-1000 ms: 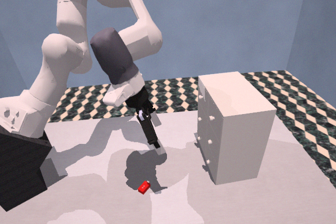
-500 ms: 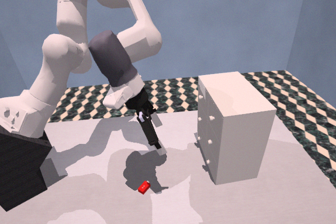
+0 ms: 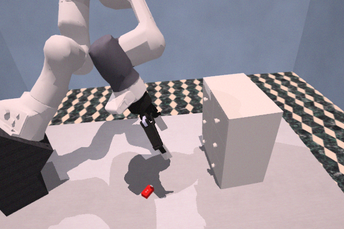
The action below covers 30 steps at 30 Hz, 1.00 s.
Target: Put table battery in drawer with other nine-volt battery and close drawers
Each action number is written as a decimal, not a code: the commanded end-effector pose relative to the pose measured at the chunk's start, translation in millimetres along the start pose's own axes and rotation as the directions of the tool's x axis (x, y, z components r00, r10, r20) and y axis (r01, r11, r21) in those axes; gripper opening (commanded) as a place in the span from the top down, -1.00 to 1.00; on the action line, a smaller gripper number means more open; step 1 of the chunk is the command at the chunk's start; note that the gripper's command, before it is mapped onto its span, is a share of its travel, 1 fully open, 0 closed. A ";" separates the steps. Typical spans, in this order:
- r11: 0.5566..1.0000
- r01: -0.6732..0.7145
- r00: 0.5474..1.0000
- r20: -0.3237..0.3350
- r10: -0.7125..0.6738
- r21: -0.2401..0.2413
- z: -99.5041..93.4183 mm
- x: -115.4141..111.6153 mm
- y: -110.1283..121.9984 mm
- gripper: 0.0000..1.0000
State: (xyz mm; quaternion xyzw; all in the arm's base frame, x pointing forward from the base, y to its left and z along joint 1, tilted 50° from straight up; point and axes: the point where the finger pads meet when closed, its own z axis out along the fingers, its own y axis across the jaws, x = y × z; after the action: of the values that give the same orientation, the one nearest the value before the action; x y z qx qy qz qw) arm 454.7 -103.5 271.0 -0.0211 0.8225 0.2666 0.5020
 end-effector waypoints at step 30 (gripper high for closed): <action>1.000 0.020 0.999 0.039 -0.020 0.007 6.0 -0.4 -1.8 -1.00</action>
State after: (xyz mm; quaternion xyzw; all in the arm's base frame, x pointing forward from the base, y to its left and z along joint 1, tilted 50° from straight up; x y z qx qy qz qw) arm 460.8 -102.5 270.2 -0.0186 0.8128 0.2625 0.5196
